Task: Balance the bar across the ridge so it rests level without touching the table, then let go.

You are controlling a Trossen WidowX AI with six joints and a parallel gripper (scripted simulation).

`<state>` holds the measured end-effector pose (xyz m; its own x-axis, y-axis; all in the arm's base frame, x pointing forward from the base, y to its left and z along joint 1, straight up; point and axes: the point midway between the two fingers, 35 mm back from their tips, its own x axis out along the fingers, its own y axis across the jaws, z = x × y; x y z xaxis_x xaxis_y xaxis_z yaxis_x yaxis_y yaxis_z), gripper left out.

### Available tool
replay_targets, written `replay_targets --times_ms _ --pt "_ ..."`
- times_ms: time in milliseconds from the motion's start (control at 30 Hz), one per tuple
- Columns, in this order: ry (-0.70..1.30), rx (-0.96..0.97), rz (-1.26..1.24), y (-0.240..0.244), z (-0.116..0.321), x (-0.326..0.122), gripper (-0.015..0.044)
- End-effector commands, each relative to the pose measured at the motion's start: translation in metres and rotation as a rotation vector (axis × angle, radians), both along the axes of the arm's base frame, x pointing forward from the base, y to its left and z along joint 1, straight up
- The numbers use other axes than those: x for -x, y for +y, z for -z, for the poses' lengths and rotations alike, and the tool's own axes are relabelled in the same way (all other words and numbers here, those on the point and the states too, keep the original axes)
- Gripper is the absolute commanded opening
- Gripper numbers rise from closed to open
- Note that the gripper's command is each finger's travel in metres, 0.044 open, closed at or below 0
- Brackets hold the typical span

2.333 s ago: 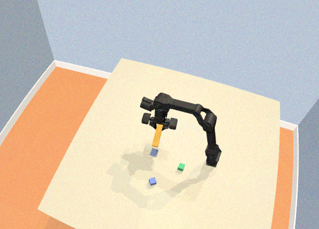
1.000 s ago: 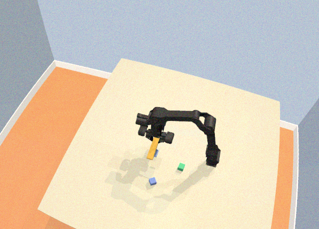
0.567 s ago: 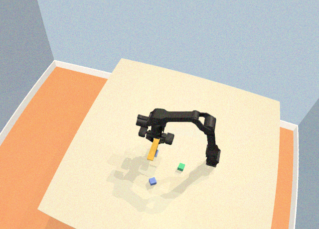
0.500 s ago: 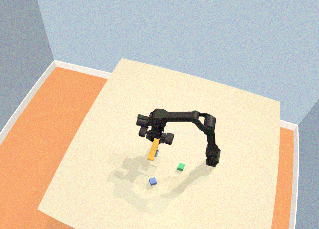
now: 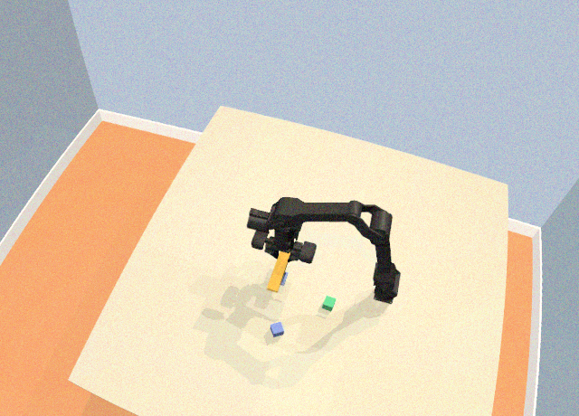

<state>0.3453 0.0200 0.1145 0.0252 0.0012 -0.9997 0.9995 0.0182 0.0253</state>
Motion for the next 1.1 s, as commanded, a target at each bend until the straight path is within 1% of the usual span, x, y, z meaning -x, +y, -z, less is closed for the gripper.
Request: replay_targets --times_ms 0,1067 --pt "-0.003 -0.001 0.005 0.0000 0.0000 -0.0001 0.0000" --pt "-0.003 -0.001 0.005 0.0001 0.0027 -0.0002 0.0000"
